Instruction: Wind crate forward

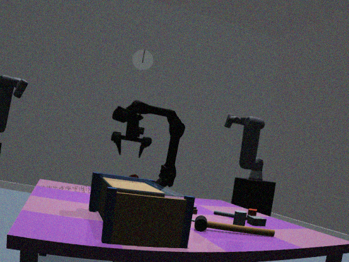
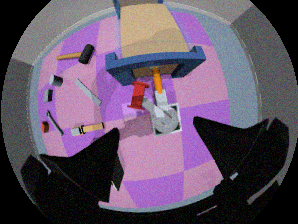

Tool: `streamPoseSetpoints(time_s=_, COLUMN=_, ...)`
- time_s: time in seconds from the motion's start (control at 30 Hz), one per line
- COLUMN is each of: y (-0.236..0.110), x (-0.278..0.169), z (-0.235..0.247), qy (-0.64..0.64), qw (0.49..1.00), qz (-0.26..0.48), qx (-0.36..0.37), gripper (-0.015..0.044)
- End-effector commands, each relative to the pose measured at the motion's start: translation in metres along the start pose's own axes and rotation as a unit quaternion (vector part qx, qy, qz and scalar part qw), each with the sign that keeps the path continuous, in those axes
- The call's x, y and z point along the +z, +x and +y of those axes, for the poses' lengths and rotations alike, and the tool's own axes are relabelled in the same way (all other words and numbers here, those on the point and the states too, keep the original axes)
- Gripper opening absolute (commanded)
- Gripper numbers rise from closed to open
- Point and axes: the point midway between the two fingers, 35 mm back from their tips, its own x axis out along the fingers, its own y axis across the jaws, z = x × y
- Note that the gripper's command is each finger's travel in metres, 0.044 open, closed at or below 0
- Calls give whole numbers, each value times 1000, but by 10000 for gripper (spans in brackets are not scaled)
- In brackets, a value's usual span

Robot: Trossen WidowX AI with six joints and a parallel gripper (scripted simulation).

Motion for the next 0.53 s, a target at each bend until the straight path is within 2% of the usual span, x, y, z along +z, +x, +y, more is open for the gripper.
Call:
streamPoseSetpoints(time_s=0.0, y=0, x=-11, z=-36, qy=1, qw=999, qz=40, qx=5, gripper=440)
streamPoseSetpoints(time_s=0.13, y=2, x=-23, z=-63, qy=2, qw=997, qz=71, qx=10, gripper=440)
streamPoseSetpoints(time_s=0.5, y=2, x=-24, z=-65, qy=2, qw=997, qz=73, qx=10, gripper=440)
